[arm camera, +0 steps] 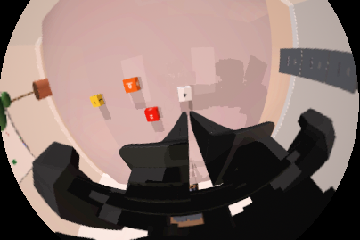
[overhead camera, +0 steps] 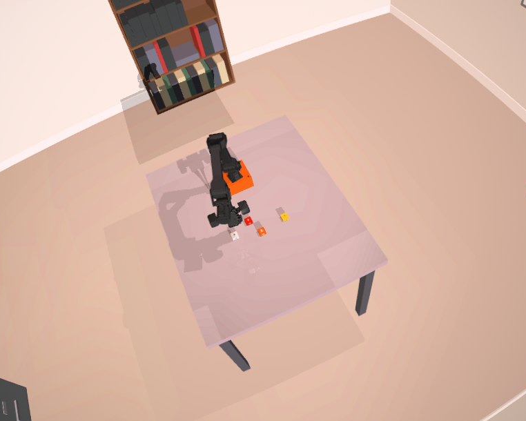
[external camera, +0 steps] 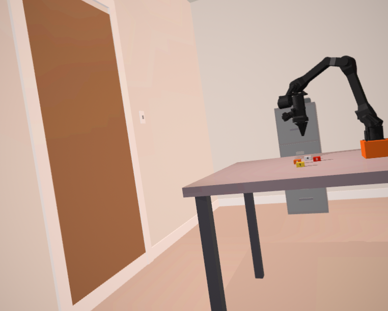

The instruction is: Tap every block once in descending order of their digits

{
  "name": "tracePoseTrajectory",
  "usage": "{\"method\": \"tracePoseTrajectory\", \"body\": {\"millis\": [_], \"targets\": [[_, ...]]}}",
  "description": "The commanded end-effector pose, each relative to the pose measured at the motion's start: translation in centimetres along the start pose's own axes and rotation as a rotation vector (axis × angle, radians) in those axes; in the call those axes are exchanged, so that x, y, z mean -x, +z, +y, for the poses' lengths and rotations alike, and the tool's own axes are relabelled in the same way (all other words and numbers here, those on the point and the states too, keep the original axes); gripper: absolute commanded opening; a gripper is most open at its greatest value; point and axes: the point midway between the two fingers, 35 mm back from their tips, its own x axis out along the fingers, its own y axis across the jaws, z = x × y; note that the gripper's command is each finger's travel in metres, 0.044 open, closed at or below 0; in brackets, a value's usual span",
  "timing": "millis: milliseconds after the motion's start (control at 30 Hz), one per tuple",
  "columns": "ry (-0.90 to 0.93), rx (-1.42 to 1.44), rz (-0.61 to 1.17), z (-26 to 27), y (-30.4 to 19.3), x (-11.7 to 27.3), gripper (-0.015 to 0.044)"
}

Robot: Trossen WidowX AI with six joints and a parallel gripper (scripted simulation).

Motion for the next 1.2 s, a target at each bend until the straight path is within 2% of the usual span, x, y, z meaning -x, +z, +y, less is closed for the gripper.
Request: {"method": "tracePoseTrajectory", "body": {"millis": [0,100,267,1167], "targets": [[-0.001,0.032,-0.003,-0.2,-0.4,0.0,0.002],[-0.001,0.032,-0.003,-0.3,-0.3,-1.0,0.002],[-0.001,0.032,-0.002,-0.2,-0.4,-7.8,0.002],[-0.001,0.032,-0.002,-0.2,-0.4,-11.1,0.002]]}}
